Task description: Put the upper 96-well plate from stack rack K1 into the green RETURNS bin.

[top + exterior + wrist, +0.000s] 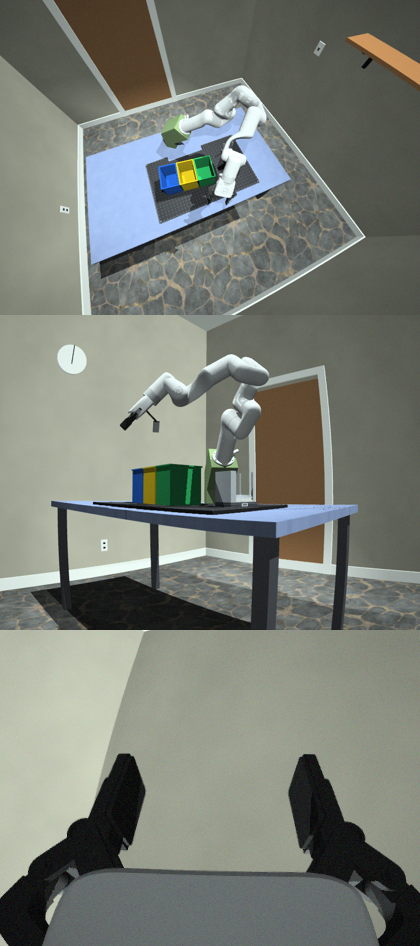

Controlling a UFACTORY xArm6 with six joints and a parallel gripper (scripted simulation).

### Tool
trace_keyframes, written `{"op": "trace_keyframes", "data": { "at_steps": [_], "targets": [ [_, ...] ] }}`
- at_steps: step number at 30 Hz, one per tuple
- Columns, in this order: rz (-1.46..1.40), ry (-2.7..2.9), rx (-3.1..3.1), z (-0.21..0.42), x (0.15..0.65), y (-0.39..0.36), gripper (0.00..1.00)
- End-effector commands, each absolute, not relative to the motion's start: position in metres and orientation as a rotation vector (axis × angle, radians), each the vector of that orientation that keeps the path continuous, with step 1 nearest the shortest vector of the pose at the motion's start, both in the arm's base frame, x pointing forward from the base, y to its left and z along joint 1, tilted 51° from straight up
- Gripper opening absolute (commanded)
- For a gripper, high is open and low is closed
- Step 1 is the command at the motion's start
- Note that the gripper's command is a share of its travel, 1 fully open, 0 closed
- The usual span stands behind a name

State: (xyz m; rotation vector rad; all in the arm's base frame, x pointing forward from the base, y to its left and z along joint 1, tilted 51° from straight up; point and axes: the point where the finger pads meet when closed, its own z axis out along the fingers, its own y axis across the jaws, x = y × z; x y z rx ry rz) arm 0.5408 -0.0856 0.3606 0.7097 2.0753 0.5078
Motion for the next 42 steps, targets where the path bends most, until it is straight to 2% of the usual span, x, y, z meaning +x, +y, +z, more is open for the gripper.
{"op": "trace_keyframes", "data": {
  "at_steps": [1, 17, 42],
  "targets": [
    [0.507, 2.072, 0.71, 0.362, 0.541, -0.086, 1.0],
    [0.507, 2.072, 0.71, 0.362, 0.541, -0.086, 1.0],
    [0.421, 2.138, 0.133, 0.396, 0.5, -0.011, 1.0]
  ]
}}
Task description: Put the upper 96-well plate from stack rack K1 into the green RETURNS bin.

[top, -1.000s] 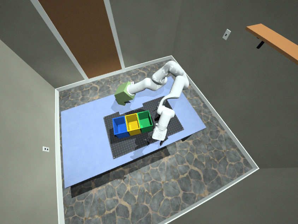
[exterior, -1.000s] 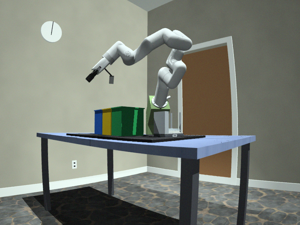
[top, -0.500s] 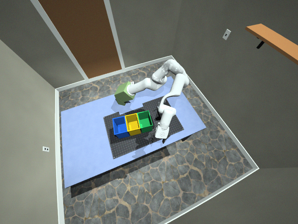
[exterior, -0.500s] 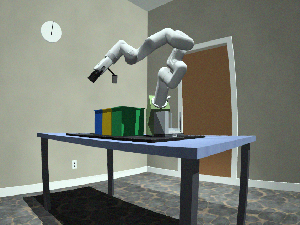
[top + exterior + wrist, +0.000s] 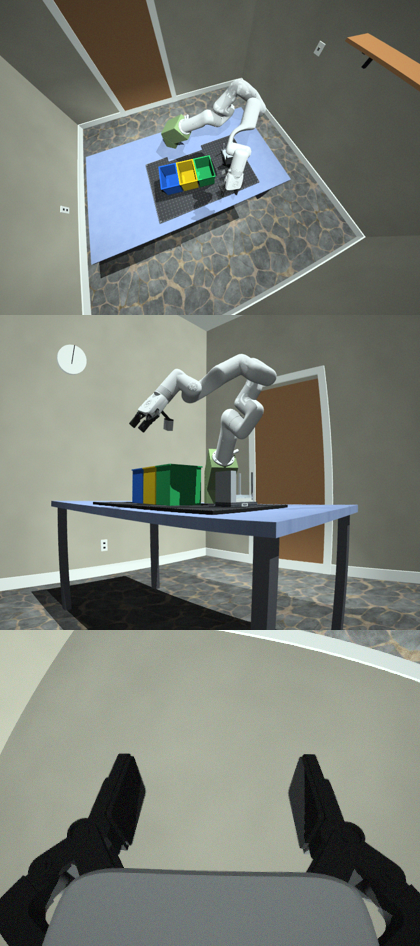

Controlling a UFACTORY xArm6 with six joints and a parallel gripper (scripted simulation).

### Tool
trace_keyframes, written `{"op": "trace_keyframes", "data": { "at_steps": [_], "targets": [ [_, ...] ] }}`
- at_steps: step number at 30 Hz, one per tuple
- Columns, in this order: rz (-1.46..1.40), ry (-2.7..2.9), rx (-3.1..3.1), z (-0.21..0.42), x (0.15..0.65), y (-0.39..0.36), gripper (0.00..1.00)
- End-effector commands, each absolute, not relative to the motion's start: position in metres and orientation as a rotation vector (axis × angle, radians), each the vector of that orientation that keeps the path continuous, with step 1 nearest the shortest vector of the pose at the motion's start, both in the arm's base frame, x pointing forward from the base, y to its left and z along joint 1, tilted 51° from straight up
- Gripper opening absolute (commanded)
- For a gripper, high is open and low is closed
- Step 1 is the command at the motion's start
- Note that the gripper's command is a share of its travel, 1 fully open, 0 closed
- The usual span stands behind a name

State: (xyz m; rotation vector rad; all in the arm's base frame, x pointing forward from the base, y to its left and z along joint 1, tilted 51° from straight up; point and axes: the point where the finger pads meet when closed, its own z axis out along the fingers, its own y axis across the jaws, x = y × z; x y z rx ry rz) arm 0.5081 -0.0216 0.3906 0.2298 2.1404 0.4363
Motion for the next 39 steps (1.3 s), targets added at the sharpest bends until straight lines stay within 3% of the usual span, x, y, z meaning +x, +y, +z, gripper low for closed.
{"op": "trace_keyframes", "data": {
  "at_steps": [1, 39],
  "targets": [
    [0.414, 2.138, 0.092, 0.398, 0.498, -0.007, 1.0],
    [0.233, 1.975, -0.742, 0.42, 0.408, 0.09, 1.0]
  ]
}}
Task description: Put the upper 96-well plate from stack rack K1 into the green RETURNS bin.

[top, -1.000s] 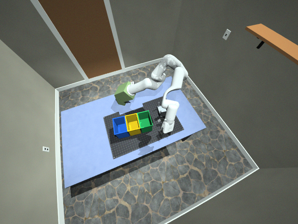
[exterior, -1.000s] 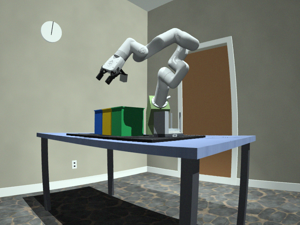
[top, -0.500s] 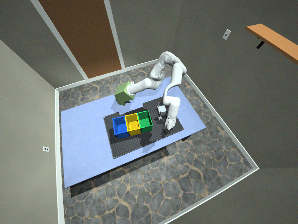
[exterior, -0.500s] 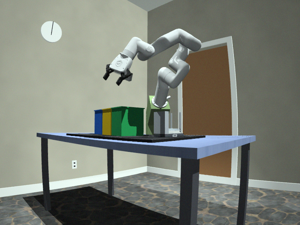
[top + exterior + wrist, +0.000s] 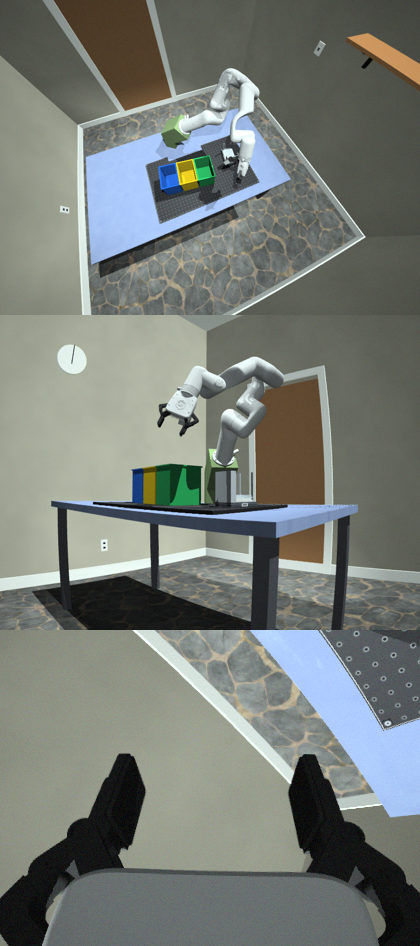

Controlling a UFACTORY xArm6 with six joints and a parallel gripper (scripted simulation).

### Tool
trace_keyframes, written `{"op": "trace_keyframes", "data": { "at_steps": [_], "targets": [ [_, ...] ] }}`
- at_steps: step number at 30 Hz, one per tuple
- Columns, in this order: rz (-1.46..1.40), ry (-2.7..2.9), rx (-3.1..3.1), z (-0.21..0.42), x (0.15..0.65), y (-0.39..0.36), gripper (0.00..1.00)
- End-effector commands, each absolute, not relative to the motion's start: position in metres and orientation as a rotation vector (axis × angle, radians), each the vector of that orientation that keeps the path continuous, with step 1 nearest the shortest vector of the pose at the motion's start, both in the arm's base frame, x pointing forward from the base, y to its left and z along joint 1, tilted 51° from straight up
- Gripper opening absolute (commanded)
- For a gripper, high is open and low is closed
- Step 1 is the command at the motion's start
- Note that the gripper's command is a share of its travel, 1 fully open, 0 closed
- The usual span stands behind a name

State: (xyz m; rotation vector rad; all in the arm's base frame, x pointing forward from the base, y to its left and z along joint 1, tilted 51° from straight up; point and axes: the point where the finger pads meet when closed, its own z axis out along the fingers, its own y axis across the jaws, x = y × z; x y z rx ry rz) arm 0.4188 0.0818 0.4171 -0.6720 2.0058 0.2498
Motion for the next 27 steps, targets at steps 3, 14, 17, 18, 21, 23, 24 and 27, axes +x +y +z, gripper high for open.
{"op": "trace_keyframes", "data": {
  "at_steps": [3, 14, 17, 18, 21, 23, 24, 27],
  "targets": [
    [0.213, 1.945, -0.814, 0.42, 0.4, 0.096, 1.0],
    [0.141, 1.823, -1.063, 0.419, 0.368, 0.119, 1.0],
    [0.11, 1.763, -1.164, 0.418, 0.355, 0.127, 1.0],
    [0.109, 1.763, -1.165, 0.417, 0.354, 0.128, 1.0],
    [0.109, 1.763, -1.165, 0.417, 0.354, 0.128, 1.0],
    [0.088, 1.72, -1.23, 0.416, 0.345, 0.133, 1.0],
    [0.077, 1.698, -1.262, 0.415, 0.341, 0.135, 1.0],
    [0.055, 1.652, -1.326, 0.413, 0.332, 0.14, 1.0]
  ]
}}
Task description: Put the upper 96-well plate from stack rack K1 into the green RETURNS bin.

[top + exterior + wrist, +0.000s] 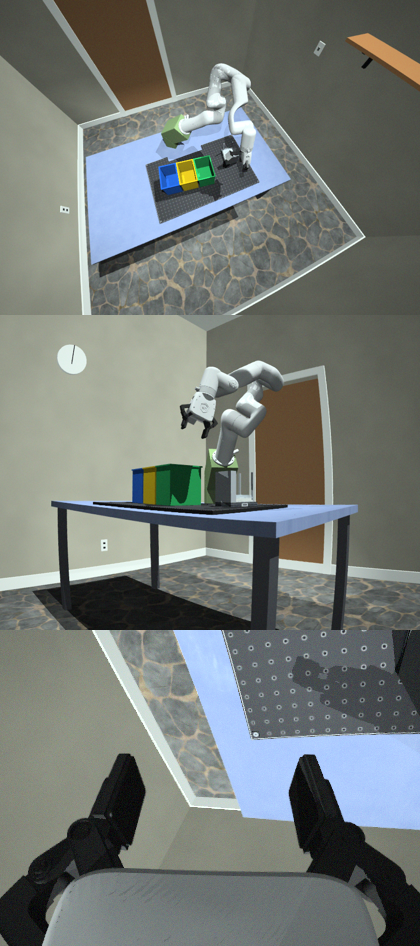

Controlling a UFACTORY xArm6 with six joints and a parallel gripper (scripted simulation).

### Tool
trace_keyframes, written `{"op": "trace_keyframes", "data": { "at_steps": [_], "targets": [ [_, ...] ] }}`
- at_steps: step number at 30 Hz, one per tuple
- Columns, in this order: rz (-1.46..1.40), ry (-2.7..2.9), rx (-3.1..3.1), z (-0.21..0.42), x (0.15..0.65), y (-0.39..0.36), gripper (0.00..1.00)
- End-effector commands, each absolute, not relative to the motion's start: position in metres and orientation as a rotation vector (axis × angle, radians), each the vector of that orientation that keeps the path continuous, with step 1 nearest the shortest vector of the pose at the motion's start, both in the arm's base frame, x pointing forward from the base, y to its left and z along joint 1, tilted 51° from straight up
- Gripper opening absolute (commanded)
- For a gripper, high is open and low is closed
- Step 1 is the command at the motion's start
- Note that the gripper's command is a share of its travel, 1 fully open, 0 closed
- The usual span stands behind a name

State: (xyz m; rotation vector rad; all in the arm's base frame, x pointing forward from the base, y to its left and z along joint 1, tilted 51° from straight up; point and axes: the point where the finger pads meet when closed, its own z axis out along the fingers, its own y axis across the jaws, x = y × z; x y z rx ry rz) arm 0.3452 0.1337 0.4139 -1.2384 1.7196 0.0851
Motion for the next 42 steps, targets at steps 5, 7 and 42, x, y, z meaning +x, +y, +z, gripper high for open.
{"op": "trace_keyframes", "data": {
  "at_steps": [5, 7, 42],
  "targets": [
    [0.021, 1.58, -1.418, 0.411, 0.318, 0.147, 1.0],
    [-0.001, 1.529, -1.477, 0.408, 0.309, 0.151, 1.0],
    [-0.308, 0.747, -2.077, 0.361, 0.211, 0.184, 1.0]
  ]
}}
